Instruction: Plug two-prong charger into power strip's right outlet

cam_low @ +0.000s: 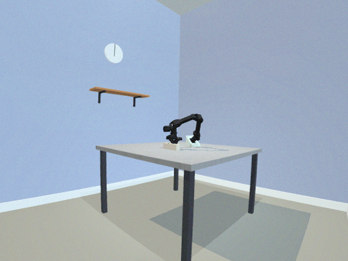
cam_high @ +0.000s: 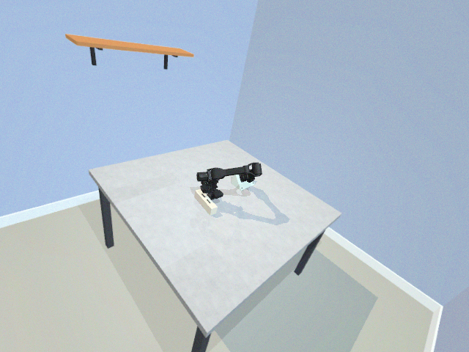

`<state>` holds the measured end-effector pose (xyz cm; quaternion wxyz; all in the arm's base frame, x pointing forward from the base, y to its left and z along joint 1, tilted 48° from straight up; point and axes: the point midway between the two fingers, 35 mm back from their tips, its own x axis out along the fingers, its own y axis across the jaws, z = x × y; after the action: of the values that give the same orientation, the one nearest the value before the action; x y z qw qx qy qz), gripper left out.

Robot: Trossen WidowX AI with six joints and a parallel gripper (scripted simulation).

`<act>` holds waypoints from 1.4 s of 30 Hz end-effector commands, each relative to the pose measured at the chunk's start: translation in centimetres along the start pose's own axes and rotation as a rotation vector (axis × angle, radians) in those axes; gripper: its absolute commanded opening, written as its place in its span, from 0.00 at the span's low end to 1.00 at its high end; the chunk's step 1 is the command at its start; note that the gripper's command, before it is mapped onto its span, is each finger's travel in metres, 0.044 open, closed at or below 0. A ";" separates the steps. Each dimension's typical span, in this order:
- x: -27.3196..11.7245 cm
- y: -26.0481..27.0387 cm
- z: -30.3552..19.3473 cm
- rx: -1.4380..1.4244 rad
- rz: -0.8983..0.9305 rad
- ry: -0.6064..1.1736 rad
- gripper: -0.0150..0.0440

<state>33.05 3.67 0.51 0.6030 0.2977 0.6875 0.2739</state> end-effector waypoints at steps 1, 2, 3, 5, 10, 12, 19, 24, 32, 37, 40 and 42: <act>0.0 0.1 0.1 0.005 0.005 0.000 0.25; 0.0 0.1 0.2 0.005 0.005 0.000 0.25; 0.0 0.1 0.2 0.005 0.005 0.000 0.25; 0.0 0.1 0.3 0.005 0.005 0.000 0.25; 0.0 0.1 0.4 0.005 0.005 0.000 0.25; 0.0 0.1 0.5 0.005 0.005 0.000 0.25; 0.0 0.1 0.7 0.005 0.005 0.000 0.25; 0.0 0.1 0.8 0.005 0.005 0.000 0.25; -0.1 0.1 1.1 0.004 0.005 0.000 0.25; -0.1 0.1 1.2 0.004 0.005 0.000 0.25; -0.1 0.1 1.3 0.004 0.005 0.000 0.25; -0.1 0.1 1.4 0.004 0.005 0.000 0.25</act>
<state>33.98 3.68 0.48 0.5986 0.3005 0.6904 0.2734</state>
